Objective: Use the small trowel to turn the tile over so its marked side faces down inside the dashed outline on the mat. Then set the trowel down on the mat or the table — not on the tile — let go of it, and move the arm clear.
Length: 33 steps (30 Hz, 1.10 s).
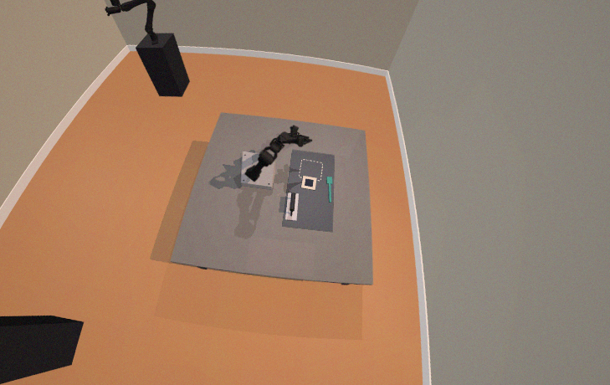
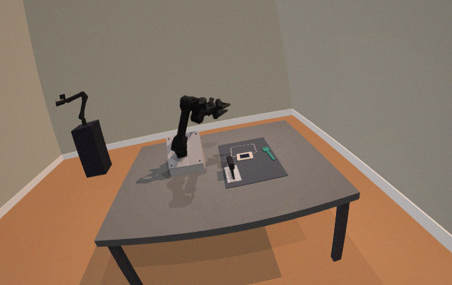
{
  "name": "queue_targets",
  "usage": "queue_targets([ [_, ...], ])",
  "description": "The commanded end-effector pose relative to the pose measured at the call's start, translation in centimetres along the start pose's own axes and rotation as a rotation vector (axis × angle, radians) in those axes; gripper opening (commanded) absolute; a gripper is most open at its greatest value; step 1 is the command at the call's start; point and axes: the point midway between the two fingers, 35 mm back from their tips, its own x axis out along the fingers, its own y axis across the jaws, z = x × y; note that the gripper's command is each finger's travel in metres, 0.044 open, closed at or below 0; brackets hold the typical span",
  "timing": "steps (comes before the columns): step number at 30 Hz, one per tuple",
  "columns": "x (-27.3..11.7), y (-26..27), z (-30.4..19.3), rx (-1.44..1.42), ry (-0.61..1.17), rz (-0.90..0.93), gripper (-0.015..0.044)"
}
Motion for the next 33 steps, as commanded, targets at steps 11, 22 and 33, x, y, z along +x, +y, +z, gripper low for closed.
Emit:
queue_targets([
  [11,0.00,0.00,0.00,0.000,0.000,0.000,0.0111],
  [22,0.00,0.00,0.00,0.000,0.000,0.000,0.0074],
  [33,0.00,0.00,0.00,0.000,0.000,0.000,0.0000],
])
